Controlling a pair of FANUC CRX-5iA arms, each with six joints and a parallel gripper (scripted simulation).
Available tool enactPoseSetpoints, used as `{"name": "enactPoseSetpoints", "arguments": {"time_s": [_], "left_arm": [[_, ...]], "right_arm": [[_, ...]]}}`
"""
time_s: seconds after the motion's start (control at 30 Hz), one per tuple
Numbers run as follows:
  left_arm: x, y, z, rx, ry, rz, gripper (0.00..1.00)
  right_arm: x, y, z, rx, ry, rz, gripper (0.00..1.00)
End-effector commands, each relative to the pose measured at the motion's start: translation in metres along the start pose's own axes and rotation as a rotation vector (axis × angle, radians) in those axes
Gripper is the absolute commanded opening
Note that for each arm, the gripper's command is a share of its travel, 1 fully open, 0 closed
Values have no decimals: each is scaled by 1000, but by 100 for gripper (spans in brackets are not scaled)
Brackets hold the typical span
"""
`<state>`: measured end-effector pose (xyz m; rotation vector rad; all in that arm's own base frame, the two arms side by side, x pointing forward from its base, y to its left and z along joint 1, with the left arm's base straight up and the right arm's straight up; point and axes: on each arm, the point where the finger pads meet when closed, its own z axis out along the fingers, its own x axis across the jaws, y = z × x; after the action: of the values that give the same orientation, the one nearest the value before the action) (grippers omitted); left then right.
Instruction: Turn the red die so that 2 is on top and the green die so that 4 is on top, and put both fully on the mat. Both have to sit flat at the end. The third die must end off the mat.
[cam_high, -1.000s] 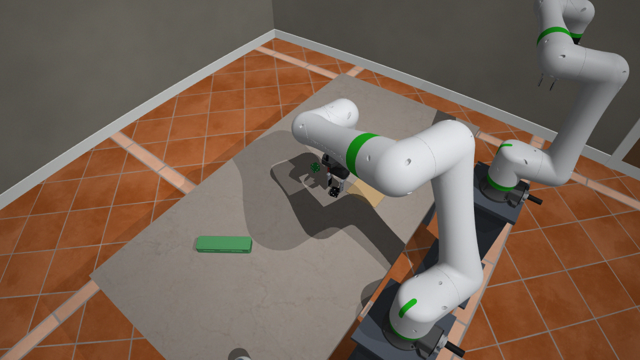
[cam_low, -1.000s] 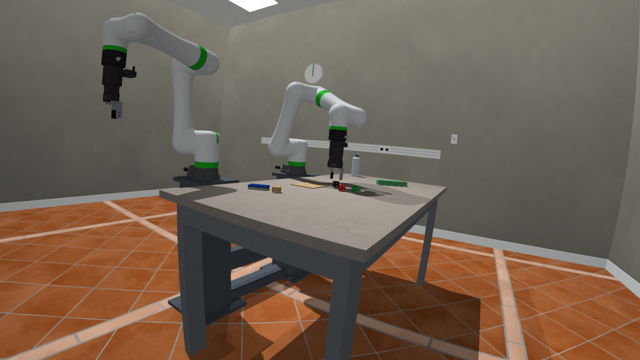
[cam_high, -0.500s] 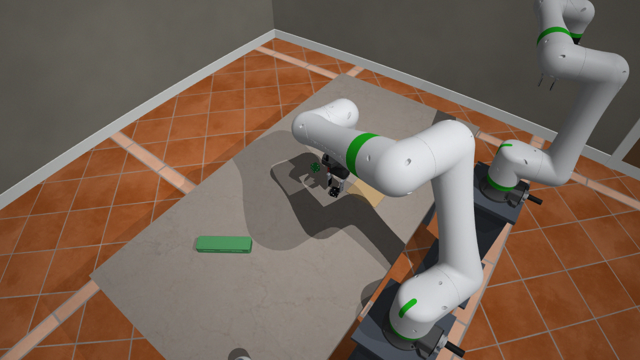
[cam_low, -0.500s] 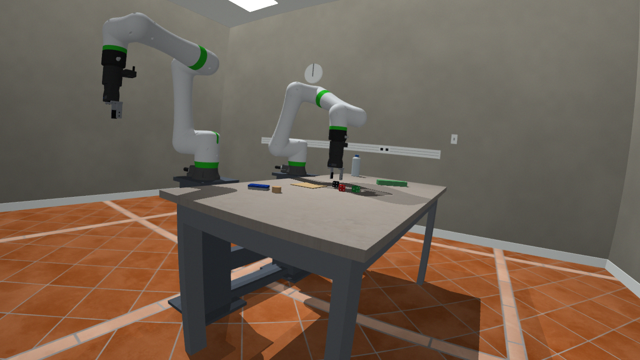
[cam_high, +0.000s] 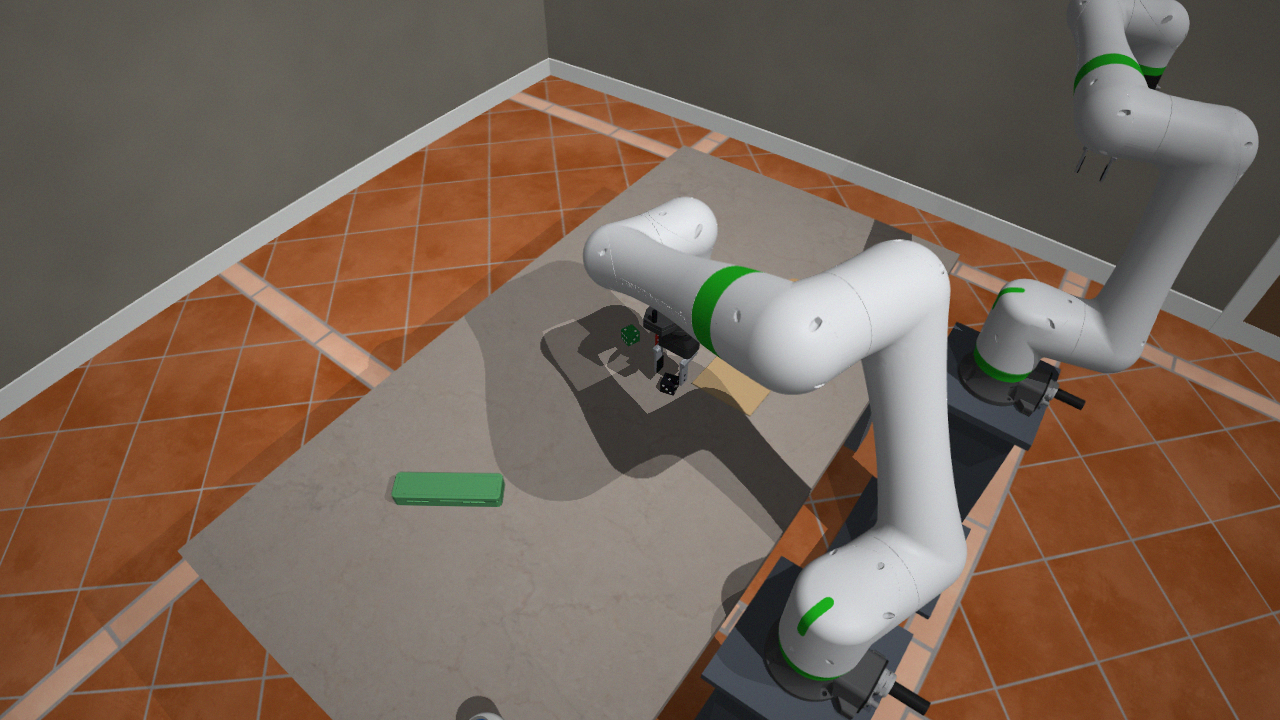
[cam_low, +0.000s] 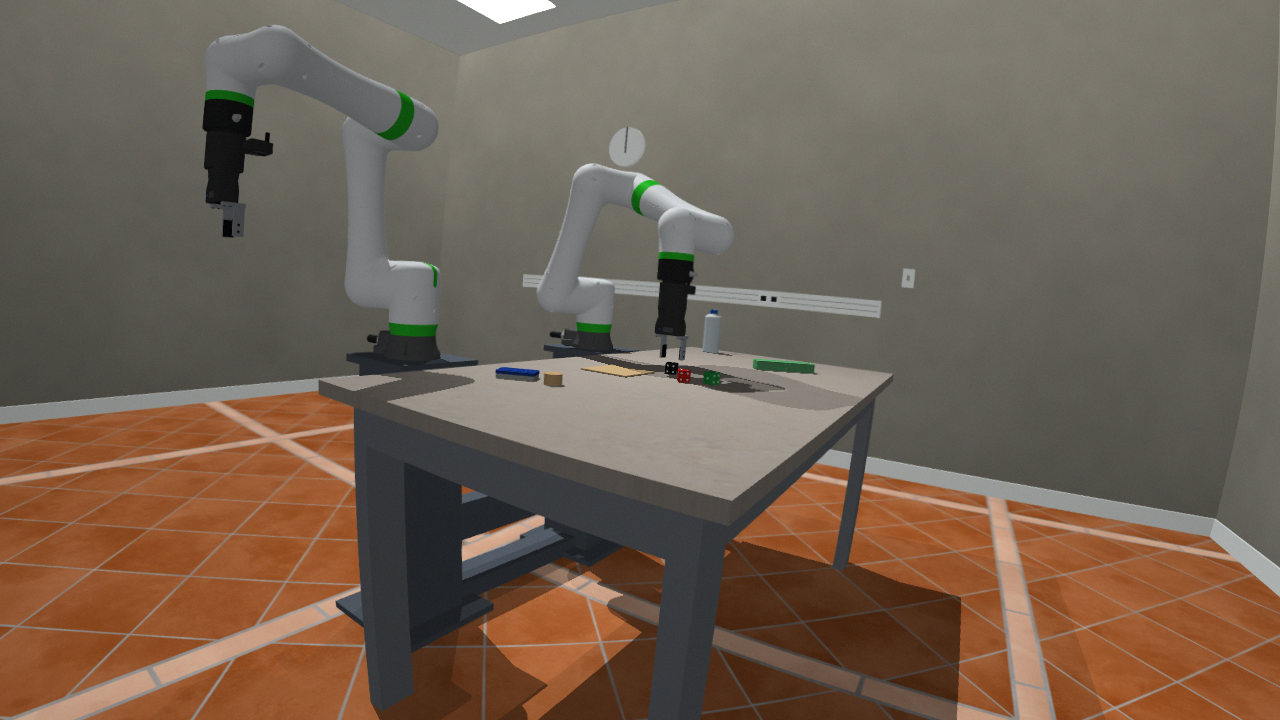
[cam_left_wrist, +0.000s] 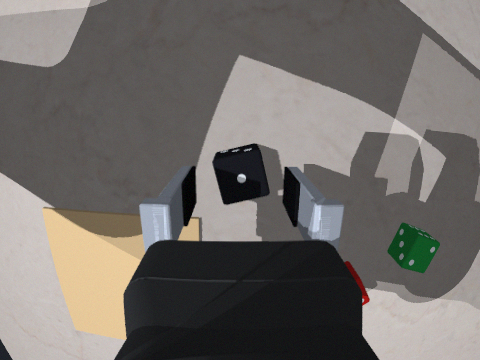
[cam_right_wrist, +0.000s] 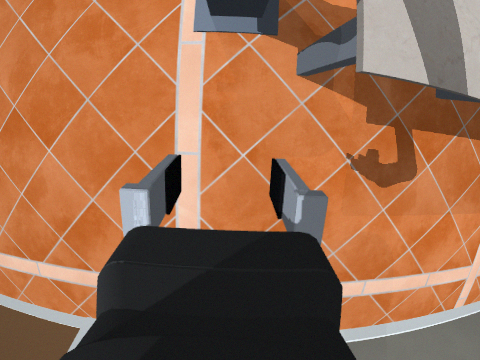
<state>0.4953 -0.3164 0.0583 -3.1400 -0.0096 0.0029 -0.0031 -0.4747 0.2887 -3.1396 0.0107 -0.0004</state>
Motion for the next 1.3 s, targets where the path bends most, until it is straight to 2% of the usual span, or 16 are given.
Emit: {"name": "enactPoseSetpoints", "arguments": {"time_s": [0.0, 0.13, 0.27, 0.33, 0.57, 0.7, 1.27], "left_arm": [[1, 0, -1, -2, 2, 0, 100], [1, 0, -8, -2, 2, 0, 100], [0, 0, -29, -2, 2, 0, 100], [0, 0, -29, -2, 2, 0, 100], [0, 0, -81, -2, 2, 0, 100], [0, 0, -98, -2, 2, 0, 100], [3, 3, -102, -2, 2, -13, 100]], "right_arm": [[0, 0, -1, -2, 0, 0, 100], [0, 0, -1, -2, 0, 0, 100], [0, 0, -1, -2, 0, 0, 100], [0, 0, -1, -2, 0, 0, 100], [0, 0, -1, -2, 0, 0, 100], [0, 0, -1, -2, 0, 0, 100], [0, 0, -1, -2, 0, 0, 100]]}}
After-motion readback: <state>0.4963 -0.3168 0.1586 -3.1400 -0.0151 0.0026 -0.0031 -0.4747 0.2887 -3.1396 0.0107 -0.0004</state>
